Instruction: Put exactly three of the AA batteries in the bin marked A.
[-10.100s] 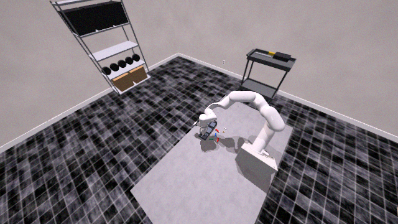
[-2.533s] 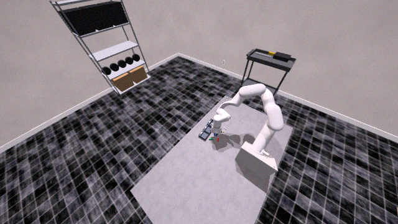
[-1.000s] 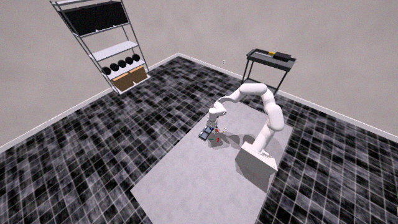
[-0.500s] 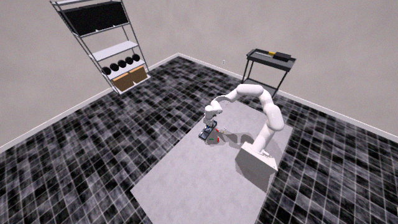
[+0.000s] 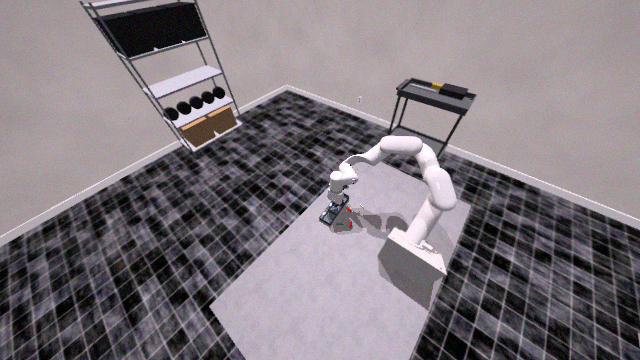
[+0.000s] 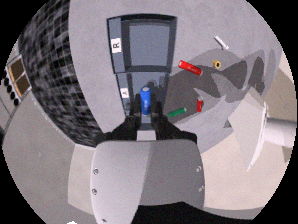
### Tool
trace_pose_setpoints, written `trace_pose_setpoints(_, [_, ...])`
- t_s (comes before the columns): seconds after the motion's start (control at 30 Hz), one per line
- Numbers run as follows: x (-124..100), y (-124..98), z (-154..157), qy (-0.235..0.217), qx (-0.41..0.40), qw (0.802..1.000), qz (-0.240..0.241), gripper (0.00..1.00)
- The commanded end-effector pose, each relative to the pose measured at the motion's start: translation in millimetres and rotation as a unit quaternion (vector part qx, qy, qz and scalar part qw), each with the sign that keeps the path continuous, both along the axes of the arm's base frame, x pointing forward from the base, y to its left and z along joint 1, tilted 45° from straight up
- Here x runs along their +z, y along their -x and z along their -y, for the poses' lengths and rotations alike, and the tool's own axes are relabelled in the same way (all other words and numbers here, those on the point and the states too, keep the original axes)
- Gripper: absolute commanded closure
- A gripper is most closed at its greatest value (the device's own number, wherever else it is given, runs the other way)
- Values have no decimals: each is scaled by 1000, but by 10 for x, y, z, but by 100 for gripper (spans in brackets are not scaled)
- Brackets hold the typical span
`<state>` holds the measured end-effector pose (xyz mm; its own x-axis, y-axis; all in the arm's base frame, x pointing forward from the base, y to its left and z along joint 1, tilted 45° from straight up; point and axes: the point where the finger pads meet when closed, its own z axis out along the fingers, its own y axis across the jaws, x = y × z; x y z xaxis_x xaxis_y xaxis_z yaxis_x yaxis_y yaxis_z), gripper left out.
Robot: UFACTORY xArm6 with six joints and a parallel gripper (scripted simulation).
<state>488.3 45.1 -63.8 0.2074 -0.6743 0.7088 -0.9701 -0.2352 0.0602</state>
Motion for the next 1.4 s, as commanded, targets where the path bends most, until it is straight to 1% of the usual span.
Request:
trace_pose_setpoints(0.0, [-59,-23,55,-1,1,1000,1,100])
trace_pose_setpoints(0.47, [-228,-54,223,-1,1,1000,1,100])
trace_pose_setpoints(1.1, [-231,-27,232,-1,1,1000,1,100])
trace_pose_setpoints(1.13, [-231,-27,232,-1,1,1000,1,72])
trace_pose_setpoints(1.37, [-230,-26,232,-1,1,1000,1,72])
